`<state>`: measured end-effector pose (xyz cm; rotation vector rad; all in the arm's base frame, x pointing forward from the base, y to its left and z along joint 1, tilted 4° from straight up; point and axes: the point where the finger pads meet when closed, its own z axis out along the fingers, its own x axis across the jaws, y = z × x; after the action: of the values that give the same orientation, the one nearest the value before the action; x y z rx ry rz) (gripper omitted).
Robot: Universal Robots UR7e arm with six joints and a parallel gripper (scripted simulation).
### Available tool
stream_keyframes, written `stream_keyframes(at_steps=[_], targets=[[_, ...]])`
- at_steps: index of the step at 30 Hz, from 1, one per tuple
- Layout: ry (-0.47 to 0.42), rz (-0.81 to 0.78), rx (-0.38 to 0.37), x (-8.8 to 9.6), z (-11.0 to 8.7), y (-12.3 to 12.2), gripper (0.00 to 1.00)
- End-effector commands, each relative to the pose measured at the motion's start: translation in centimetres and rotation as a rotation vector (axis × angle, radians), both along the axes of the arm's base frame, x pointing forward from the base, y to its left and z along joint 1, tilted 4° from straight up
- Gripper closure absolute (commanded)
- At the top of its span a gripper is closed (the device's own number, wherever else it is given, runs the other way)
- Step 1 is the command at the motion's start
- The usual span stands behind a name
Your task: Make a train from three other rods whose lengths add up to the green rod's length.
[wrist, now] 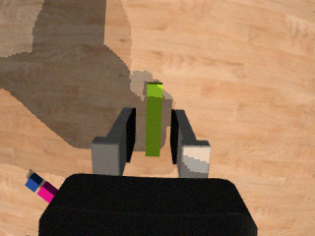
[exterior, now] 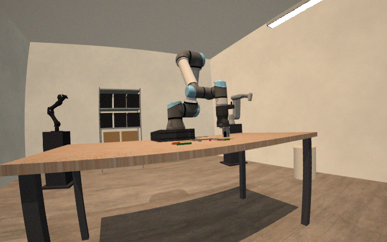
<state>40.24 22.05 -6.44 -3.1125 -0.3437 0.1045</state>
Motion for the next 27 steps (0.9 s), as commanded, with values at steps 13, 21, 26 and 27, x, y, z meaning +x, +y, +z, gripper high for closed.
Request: stream_keyframes(at_steps=[13, 21, 26, 27], targets=[[0.003, 0.001, -0.001, -0.3, -0.9, 0.0, 0.46], [0.002, 0.001, -0.001, -0.3, -1.4, 0.0, 0.46], [0.002, 0.001, -0.001, -0.3, -1.7, 0.0, 0.46], [0.002, 0.001, -0.001, -0.3, -1.8, 0.0, 0.46]])
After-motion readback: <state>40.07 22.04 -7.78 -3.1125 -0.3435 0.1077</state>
